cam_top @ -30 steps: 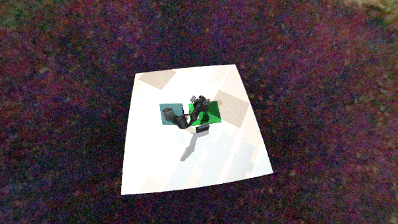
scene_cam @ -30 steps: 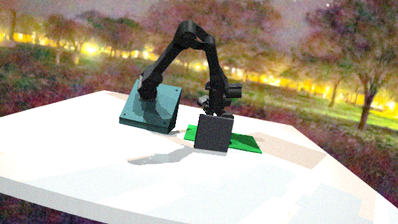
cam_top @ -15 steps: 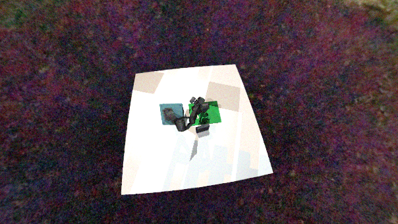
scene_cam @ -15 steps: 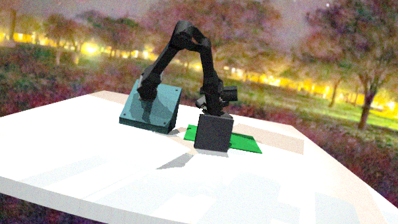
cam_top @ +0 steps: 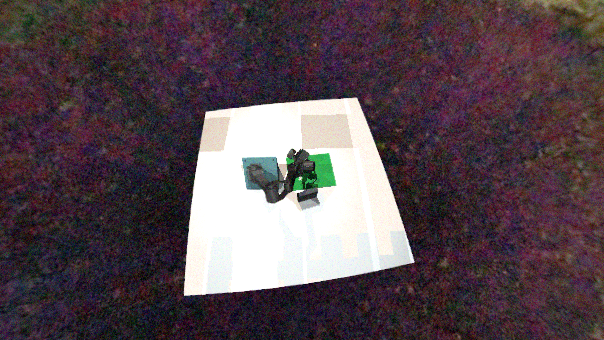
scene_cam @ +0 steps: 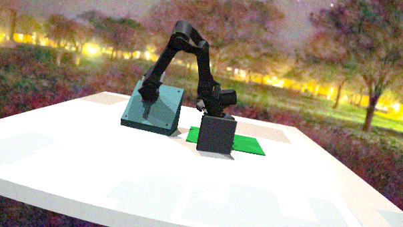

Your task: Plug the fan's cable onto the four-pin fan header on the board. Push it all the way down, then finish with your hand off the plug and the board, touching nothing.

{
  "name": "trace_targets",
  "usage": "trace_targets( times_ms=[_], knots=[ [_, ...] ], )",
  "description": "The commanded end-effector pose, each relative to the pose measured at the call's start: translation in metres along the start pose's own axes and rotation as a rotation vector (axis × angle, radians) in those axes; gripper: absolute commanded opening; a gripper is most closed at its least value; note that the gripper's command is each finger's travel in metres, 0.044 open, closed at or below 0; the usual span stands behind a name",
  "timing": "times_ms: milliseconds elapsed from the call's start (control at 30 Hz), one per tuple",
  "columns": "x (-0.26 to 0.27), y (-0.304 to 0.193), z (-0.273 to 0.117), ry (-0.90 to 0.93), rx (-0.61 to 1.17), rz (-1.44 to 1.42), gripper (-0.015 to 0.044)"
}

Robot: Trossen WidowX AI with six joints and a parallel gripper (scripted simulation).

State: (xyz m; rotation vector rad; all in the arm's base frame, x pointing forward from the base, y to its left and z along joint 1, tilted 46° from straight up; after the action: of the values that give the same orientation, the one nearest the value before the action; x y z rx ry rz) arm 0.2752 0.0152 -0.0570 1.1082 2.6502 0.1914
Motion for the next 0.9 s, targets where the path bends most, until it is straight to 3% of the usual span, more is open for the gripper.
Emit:
trace_targets(
  times_ms=[0, 867],
  knots=[
    [0.001, -0.003, -0.002, 0.003, -0.043, -0.015, 0.0000],
    [-0.001, -0.017, -0.025, -0.069, -0.308, -0.123, 0.0000]
  ],
)
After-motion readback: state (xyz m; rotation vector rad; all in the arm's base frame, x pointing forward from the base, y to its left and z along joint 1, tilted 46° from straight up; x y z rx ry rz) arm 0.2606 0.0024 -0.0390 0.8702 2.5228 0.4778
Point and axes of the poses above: the point midway between the two fingers, 35 mm back from their tips, its own z axis out along the fingers, its own x axis across the jaws, y = z × x, the point moved 5 cm from there along -z, back along the fingers, and after that the axes turned 9 degrees about z, right-handed, at the moved point
